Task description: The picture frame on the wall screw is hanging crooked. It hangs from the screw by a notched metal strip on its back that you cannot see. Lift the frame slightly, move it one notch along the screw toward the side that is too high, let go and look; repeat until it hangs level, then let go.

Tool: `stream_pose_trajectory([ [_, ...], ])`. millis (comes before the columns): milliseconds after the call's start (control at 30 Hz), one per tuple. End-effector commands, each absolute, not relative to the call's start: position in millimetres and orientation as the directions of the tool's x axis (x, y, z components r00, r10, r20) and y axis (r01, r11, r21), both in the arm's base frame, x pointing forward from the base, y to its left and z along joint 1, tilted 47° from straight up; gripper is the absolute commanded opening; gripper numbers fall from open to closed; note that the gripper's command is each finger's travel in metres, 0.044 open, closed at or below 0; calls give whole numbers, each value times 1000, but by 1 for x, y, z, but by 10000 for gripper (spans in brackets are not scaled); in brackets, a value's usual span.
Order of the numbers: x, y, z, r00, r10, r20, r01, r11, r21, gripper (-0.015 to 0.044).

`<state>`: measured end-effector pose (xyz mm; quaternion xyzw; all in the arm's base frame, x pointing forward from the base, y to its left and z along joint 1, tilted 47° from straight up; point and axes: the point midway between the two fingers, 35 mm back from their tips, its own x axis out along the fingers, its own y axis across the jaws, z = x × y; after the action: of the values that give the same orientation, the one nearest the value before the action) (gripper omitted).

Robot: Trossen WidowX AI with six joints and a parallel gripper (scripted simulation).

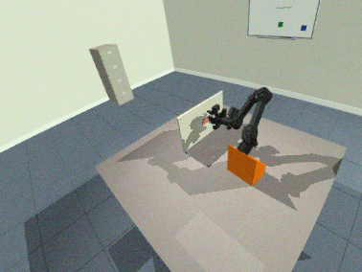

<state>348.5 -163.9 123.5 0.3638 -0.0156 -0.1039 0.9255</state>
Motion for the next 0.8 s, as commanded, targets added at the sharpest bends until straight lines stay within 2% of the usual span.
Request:
stream_pose_trajectory([
  [0,349,-164,124,978,-204,-47,181,712,679,260],
  [133,339,-165,124,978,-204,-47,178,693,699,260],
  [367,251,-149,122,978,-202,-52,147,486,861,260],
  [533,253,-152,124,976,-210,-56,156,502,851,260],
  [767,231,-147,143,976,-208,-57,155,497,854,260],
])
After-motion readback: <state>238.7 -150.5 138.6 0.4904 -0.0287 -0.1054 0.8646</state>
